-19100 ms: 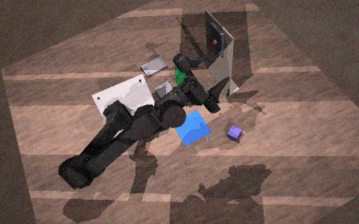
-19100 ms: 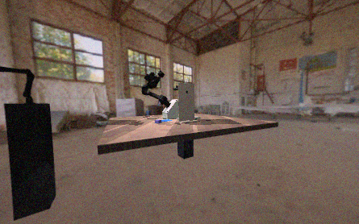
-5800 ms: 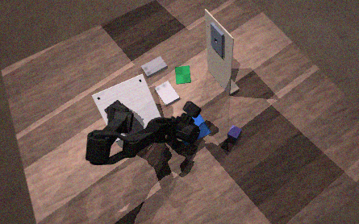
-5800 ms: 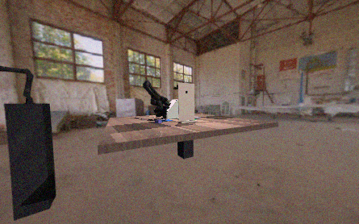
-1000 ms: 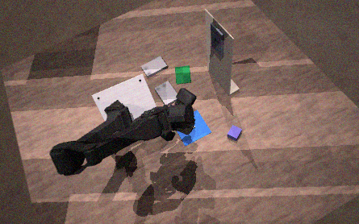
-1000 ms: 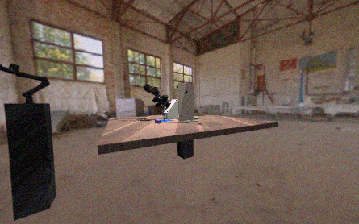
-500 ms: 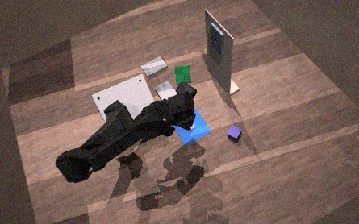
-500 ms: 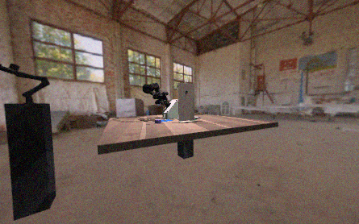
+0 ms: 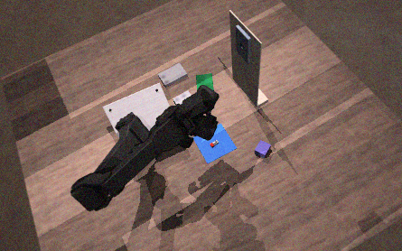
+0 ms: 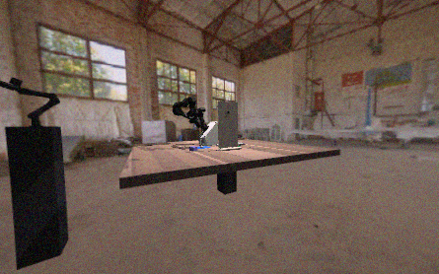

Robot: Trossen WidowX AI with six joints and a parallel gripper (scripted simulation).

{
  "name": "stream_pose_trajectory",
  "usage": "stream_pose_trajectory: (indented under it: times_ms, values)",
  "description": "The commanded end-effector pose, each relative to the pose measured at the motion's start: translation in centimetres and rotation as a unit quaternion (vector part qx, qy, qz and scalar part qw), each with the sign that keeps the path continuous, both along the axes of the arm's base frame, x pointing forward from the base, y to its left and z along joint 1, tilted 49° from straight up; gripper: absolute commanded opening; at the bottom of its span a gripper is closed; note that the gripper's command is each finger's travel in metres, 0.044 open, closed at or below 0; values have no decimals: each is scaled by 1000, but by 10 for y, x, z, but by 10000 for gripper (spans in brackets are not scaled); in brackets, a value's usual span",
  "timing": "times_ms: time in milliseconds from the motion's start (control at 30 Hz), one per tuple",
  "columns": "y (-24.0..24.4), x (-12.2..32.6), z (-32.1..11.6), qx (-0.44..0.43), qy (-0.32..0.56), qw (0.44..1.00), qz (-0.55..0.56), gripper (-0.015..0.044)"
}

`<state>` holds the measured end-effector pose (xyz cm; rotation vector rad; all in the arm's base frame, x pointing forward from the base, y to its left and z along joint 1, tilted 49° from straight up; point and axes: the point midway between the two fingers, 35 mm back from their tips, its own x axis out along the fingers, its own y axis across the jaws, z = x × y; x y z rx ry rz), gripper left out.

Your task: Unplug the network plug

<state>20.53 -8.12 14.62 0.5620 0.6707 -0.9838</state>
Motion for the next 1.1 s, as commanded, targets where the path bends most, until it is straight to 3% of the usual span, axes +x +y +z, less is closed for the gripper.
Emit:
stream_pose_trajectory:
  times_ms: [0,333,700,1067]
  values:
    - [8,1,9,-4,-2,1000,0,156]
    - [22,1,24,-12,-8,1000,3,156]
    - [22,1,24,-12,-8,1000,3,440]
    - [22,1,24,-12,-8,1000,3,440]
